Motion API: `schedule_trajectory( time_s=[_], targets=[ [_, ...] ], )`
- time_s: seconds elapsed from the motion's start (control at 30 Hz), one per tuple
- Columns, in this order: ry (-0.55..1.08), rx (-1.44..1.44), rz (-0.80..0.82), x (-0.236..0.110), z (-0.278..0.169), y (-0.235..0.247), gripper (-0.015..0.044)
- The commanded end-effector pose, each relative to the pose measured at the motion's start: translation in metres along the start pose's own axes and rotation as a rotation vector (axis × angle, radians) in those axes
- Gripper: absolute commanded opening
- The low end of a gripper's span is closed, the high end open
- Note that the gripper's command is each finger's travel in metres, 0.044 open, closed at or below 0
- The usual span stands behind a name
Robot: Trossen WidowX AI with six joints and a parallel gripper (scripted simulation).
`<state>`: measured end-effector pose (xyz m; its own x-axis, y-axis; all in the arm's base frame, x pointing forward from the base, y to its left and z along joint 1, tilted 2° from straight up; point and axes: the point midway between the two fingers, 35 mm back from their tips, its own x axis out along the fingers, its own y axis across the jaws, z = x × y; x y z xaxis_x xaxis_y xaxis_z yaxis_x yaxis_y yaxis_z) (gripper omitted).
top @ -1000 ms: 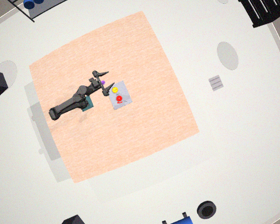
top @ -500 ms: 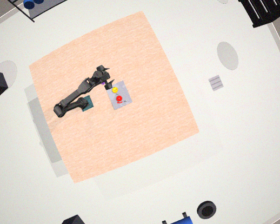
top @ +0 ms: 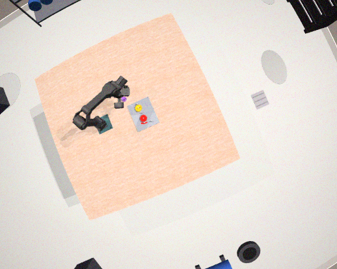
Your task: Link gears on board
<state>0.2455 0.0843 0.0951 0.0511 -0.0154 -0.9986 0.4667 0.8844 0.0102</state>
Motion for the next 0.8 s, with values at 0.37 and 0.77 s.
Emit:
schedule_trajectory(
  time_s=[0.37,0.77],
  targets=[
    [0.015,0.018,-0.028,0.017,-0.001,-0.004,0.044],
    [0.015,0.018,-0.028,0.036,-0.001,-0.004,0.044]
  ],
)
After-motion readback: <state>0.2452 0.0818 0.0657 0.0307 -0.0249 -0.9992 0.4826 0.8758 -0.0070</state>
